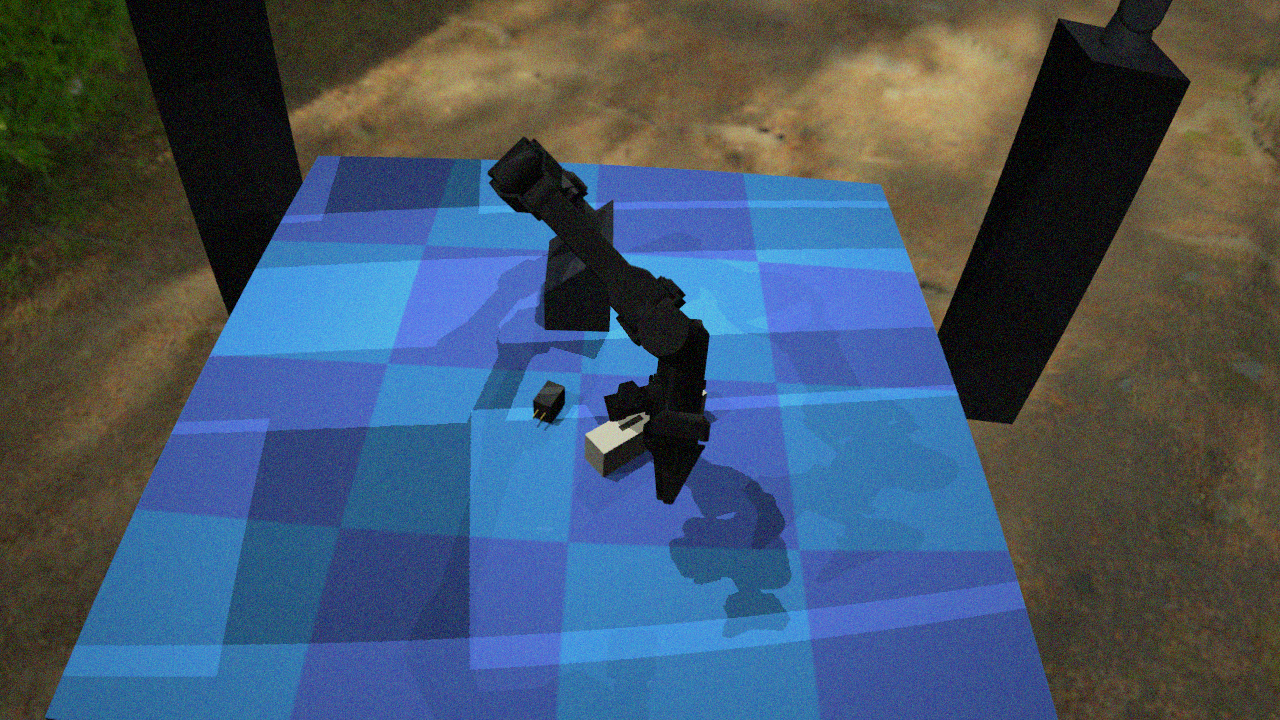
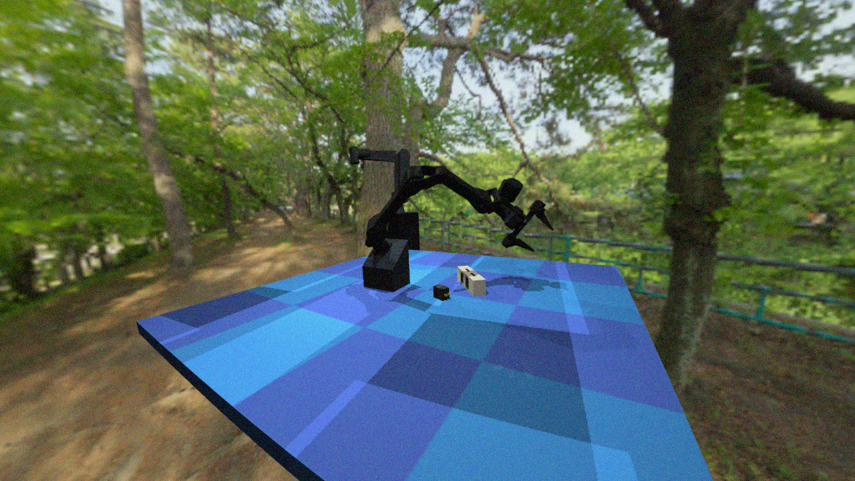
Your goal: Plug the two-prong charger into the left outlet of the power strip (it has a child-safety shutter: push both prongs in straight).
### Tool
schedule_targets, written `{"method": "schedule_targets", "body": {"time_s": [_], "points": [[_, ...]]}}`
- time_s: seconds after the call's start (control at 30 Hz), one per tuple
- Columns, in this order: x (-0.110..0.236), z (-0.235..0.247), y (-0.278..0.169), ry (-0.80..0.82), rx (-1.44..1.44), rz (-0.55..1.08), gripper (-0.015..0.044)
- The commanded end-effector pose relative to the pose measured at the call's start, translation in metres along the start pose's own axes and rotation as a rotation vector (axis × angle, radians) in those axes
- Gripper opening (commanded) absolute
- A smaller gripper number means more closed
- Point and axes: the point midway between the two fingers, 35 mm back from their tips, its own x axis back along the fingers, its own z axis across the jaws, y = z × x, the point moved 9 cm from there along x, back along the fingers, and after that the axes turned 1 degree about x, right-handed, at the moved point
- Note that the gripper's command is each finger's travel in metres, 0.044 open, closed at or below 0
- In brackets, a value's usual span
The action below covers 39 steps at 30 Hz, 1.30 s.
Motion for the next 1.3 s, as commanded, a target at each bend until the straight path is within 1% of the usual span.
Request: {"method": "schedule_targets", "body": {"time_s": [0.0,0.53,0.9,1.27], "points": [[-0.001,-0.01,0.014,-0.061,0.103,0.024,0.044],[0.008,-0.064,0.077,-0.338,0.501,0.161,0.044],[0.033,-0.106,0.113,-0.518,0.742,0.317,0.044],[0.065,-0.147,0.149,-0.682,0.947,0.504,0.044]]}}
